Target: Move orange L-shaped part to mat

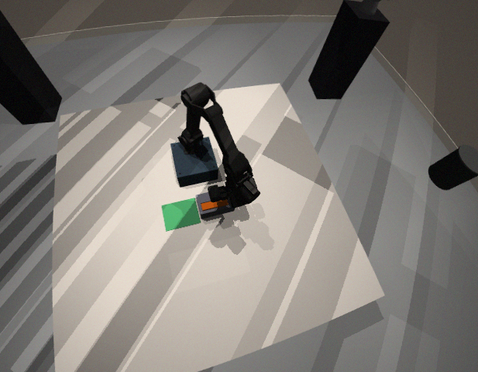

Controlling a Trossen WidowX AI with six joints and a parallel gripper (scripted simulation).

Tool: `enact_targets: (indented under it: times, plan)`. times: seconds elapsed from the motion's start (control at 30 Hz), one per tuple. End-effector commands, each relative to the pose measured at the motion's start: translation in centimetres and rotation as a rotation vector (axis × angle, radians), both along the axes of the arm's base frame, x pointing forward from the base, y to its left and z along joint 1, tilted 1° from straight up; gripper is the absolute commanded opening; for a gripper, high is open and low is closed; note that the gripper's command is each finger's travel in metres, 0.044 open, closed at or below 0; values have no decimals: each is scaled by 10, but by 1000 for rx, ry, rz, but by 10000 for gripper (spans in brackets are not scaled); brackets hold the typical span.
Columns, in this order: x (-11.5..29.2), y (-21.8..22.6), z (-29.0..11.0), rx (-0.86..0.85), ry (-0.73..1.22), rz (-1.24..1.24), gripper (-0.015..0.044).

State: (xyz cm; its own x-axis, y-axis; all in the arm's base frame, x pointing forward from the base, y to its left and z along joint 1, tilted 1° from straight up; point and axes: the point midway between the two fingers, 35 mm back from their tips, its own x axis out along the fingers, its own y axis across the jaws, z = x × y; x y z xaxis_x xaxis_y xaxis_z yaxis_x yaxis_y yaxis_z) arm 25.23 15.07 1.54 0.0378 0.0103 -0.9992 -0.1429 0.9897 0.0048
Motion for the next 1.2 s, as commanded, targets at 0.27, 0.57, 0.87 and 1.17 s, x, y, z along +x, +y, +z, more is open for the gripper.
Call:
enact_targets:
  times: [0.27,0.57,0.87,1.17]
  plan:
    - [-1,0,-22,0,8,-5,180]
    - [-1,0,-36,0,9,-5,180]
    - [-1,0,-36,0,9,-5,180]
    - [-1,0,-36,0,9,-5,180]
